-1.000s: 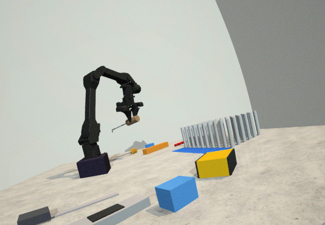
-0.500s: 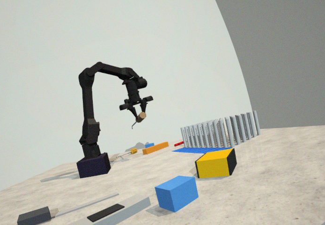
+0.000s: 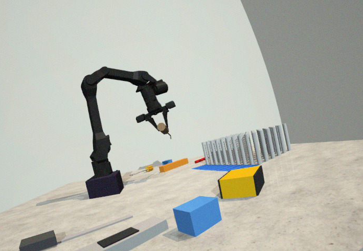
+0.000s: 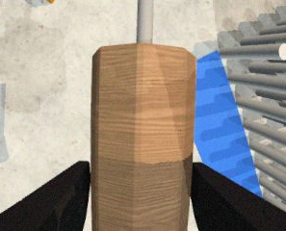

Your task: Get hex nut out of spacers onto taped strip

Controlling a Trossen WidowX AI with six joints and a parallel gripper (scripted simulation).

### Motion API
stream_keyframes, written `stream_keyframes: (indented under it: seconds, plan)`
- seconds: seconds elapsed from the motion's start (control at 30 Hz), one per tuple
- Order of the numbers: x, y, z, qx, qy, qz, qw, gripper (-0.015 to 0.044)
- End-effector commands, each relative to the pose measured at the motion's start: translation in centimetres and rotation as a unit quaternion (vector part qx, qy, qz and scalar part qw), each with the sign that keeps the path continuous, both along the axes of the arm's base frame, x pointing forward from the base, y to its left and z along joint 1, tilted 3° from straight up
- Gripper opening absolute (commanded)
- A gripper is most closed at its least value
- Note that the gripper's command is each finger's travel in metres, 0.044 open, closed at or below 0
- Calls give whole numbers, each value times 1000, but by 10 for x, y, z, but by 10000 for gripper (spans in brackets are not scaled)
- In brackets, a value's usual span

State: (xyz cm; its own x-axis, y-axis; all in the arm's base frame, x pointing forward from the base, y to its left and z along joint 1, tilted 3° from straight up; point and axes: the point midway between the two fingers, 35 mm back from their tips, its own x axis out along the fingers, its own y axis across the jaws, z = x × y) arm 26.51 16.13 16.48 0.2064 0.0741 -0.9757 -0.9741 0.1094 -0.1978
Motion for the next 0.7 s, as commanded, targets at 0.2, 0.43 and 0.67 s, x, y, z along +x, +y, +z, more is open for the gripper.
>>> stream_keyframes:
  seconds: [0.2,0.43,0.67]
  plan:
    - [7,-56,1,8,-32,-178,984,0]
    - [6,-92,-1,12,-52,-293,955,0]
    - [1,-127,-4,18,-73,-404,912,0]
